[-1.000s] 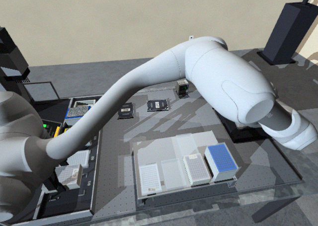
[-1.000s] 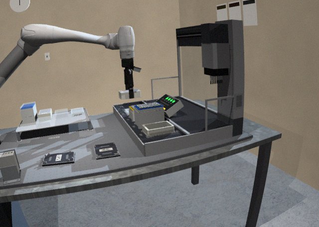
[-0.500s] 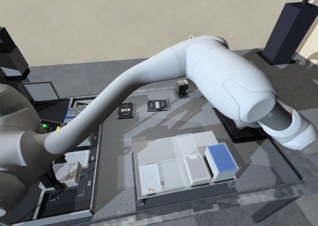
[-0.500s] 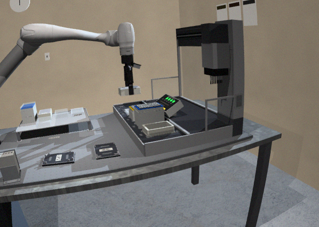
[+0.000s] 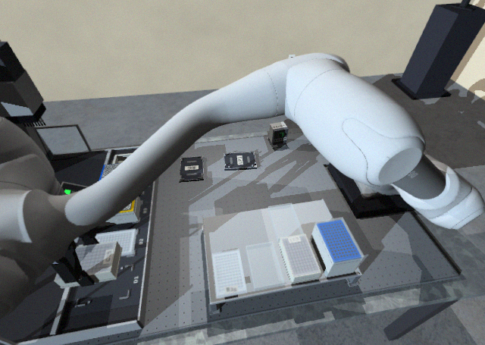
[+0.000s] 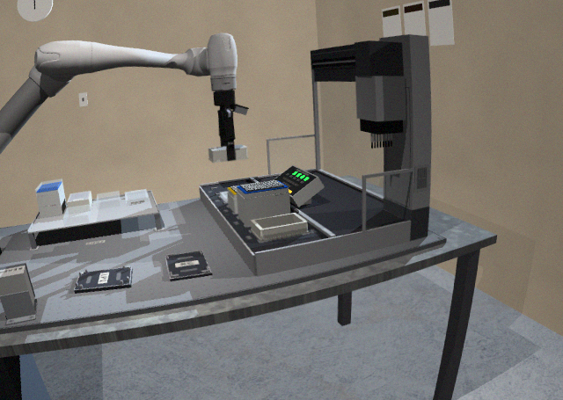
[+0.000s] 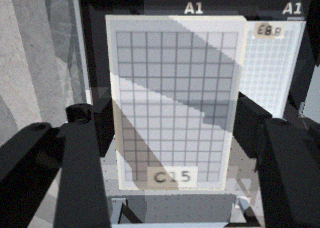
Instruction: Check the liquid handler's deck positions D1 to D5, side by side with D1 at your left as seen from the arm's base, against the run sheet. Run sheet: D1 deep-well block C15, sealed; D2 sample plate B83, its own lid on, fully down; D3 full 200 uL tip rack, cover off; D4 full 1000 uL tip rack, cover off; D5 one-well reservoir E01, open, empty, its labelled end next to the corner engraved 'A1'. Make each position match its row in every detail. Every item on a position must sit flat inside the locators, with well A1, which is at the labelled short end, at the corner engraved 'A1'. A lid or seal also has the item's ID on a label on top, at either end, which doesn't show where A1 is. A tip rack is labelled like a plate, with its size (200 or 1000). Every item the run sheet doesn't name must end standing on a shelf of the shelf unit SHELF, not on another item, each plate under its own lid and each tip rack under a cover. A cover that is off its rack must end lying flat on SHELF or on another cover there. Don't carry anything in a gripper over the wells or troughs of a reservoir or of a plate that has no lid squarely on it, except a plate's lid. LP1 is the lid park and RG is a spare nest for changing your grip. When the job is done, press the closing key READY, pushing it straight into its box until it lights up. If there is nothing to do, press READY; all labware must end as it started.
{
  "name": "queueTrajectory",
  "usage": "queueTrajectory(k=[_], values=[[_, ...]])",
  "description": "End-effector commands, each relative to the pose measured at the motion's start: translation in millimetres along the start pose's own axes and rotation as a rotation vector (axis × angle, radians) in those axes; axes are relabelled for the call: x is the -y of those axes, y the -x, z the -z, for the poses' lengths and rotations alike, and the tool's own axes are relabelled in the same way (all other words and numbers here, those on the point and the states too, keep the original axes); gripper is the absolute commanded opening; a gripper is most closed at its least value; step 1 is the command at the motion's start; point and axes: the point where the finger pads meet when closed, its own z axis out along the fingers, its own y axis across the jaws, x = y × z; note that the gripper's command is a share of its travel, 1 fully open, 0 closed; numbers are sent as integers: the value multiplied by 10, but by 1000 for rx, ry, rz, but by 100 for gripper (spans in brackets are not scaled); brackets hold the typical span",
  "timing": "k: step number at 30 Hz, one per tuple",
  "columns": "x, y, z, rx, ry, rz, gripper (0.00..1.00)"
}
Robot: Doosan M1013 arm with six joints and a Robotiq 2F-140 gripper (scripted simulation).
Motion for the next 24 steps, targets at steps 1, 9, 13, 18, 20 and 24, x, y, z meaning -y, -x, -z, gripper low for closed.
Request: queueTrajectory(k=[1, 9, 13, 18, 20, 24], values=[[1, -1, 44, -2, -1, 0, 10], [1, -2, 178, -1, -1, 0, 10], [1, -1, 245, -1, -1, 0, 10], [1, -1, 294, -2, -1, 0, 10], [1, -1, 328, -1, -1, 0, 10], [1, -1, 395, -1, -1, 0, 10]])
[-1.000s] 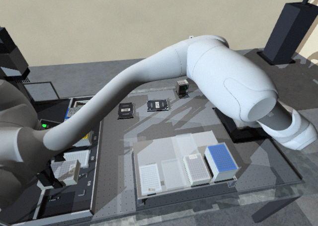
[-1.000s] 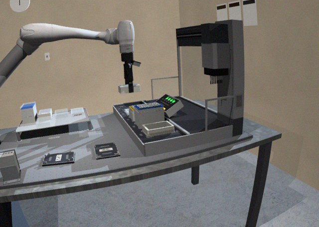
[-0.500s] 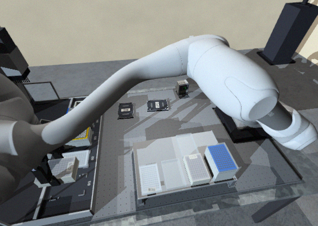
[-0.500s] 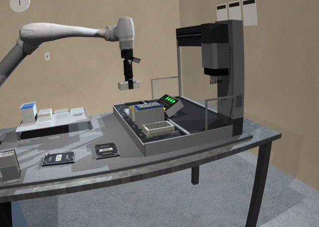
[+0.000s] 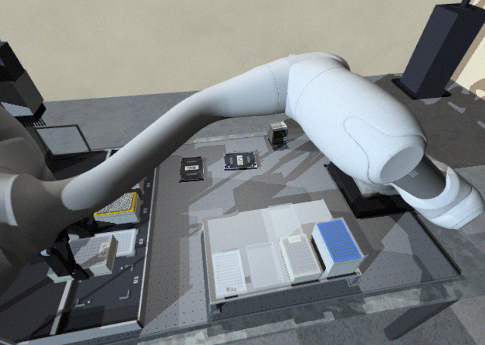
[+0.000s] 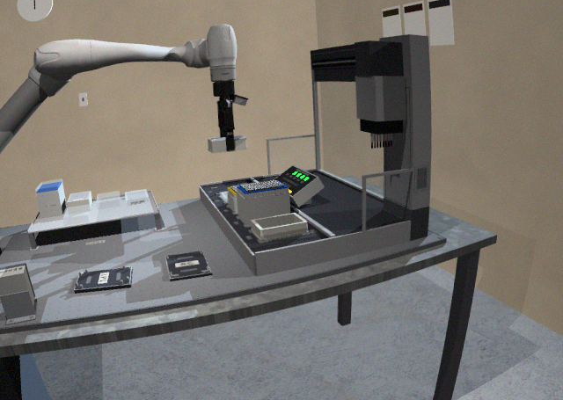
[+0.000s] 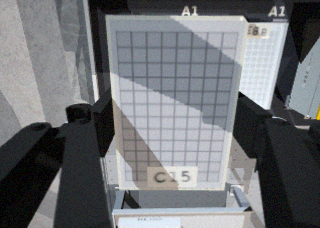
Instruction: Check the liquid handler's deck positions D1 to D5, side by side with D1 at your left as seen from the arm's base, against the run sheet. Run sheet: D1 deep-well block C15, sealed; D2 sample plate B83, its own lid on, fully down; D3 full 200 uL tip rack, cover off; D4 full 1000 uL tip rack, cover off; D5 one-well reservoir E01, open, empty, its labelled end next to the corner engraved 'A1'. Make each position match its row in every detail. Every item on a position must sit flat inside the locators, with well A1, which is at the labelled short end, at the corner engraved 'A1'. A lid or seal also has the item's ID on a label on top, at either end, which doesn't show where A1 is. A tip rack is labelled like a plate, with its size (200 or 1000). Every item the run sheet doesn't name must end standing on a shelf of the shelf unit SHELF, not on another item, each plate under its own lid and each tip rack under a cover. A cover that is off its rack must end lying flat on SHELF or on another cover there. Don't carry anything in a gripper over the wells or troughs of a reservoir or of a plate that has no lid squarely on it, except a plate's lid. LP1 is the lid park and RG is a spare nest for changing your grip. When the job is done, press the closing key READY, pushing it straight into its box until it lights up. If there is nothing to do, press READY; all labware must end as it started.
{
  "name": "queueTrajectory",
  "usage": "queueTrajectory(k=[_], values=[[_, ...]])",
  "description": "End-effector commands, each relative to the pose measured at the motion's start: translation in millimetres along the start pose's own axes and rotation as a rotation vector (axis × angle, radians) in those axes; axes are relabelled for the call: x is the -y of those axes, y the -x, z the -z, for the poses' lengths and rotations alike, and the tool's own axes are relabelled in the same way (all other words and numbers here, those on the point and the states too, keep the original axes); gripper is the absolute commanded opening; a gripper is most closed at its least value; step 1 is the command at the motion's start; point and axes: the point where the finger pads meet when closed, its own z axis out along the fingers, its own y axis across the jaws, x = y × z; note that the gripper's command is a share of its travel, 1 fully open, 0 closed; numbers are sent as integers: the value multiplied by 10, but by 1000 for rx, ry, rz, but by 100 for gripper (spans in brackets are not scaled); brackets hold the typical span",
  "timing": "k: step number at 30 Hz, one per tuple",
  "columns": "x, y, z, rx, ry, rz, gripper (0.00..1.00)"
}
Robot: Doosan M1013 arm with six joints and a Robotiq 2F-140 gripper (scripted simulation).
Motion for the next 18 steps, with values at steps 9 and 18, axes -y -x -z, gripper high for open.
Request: queueTrajectory(k=[9, 18], values=[[1, -1, 189, -2, -1, 0, 10], [1, -1, 322, -2, -1, 0, 10]])
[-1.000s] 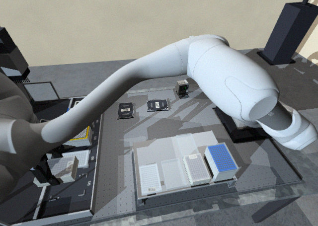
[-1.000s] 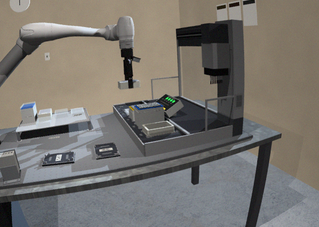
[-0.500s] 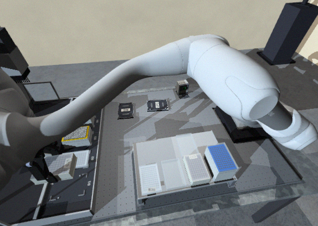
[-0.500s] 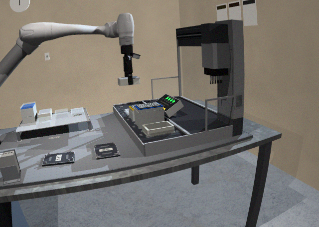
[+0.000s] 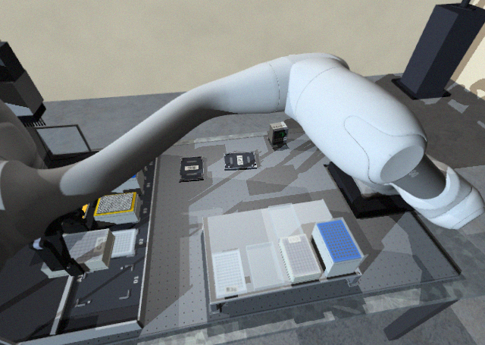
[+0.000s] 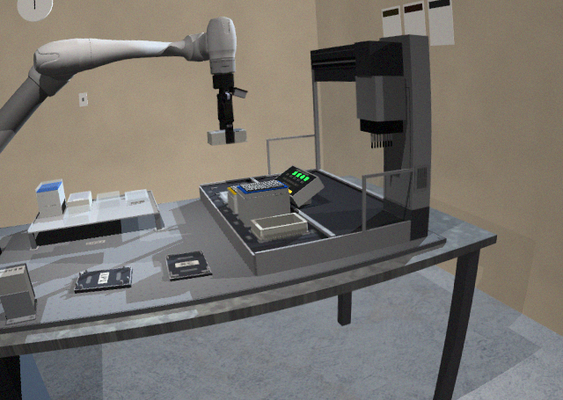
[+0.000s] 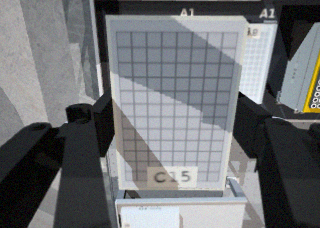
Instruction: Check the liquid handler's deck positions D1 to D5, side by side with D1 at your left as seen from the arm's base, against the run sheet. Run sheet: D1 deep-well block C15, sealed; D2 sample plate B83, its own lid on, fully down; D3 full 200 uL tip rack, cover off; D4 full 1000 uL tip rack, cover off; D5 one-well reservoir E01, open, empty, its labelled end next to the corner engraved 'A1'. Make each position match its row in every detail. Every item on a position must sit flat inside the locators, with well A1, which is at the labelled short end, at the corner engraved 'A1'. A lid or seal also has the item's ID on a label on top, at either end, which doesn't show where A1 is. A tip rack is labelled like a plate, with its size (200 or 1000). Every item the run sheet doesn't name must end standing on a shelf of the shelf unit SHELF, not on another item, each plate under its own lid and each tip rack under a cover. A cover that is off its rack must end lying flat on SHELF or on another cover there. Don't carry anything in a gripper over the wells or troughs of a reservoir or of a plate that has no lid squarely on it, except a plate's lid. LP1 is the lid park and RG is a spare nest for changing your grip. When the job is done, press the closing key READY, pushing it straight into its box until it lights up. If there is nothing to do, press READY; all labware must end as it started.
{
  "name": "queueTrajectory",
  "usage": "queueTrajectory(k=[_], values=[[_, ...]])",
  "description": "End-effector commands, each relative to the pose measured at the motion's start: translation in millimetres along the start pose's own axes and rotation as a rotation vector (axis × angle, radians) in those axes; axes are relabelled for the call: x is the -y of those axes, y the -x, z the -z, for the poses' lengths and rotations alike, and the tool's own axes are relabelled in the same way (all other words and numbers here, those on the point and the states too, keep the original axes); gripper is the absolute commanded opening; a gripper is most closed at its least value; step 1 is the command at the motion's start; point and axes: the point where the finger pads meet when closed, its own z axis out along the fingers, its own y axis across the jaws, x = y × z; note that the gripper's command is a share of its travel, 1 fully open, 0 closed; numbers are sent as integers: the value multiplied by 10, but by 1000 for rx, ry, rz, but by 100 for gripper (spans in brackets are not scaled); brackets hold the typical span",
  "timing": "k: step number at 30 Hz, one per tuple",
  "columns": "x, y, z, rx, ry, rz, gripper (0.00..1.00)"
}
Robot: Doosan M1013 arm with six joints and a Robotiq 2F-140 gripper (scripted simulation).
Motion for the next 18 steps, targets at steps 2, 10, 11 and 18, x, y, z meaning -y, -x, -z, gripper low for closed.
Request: queueTrajectory(k=[2, 10, 11, 18], values=[[2, -1, 89, -2, -1, 0, 10], [1, -1, 189, -2, -1, 0, 10], [1, -1, 205, -2, -1, 0, 10], [1, -1, 322, -2, -1, 0, 10]])
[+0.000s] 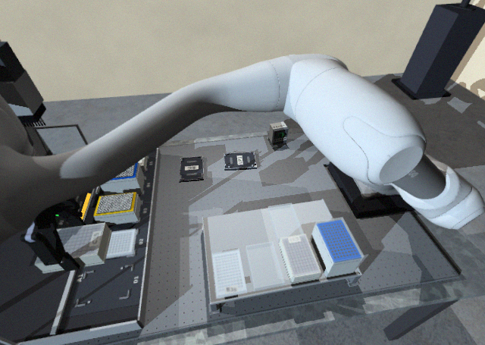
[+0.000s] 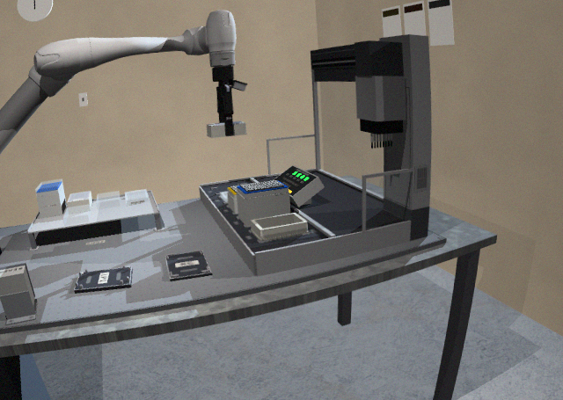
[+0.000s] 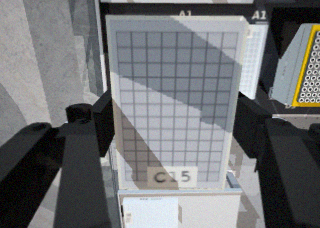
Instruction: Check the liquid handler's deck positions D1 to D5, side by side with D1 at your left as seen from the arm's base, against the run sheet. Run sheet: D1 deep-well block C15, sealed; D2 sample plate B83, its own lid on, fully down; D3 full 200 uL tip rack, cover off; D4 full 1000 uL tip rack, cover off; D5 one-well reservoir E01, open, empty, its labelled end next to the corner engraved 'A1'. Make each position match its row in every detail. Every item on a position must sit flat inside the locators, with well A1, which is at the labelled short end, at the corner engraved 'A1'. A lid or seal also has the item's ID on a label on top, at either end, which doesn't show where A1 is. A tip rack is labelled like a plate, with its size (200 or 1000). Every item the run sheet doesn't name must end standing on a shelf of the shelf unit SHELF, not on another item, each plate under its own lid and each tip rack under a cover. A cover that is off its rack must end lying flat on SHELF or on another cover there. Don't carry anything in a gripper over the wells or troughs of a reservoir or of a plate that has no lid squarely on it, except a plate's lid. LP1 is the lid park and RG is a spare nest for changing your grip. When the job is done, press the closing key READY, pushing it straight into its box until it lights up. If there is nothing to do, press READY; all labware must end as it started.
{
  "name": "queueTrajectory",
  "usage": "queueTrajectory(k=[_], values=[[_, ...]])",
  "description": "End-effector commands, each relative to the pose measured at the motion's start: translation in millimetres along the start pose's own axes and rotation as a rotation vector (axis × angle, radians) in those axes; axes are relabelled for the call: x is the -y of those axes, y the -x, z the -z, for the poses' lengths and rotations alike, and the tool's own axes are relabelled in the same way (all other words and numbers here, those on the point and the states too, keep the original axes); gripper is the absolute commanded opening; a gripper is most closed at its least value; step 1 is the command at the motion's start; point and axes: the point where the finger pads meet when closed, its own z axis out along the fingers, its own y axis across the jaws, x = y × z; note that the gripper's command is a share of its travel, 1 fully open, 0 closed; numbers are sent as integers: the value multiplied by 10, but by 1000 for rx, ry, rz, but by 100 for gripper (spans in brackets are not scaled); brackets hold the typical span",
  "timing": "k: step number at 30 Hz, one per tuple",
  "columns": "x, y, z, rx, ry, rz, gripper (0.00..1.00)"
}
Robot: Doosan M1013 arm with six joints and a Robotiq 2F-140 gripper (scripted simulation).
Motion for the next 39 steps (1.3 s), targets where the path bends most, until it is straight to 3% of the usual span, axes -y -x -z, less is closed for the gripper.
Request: queueTrajectory(k=[1, 18, 30, 39], values=[[1, -1, 73, -2, -1, 0, 10], [1, 0, 323, -2, -1, 0, 10], [1, 0, 325, -2, -1, 0, 10], [-7, 449, 324, -2, -1, 0, 10]])
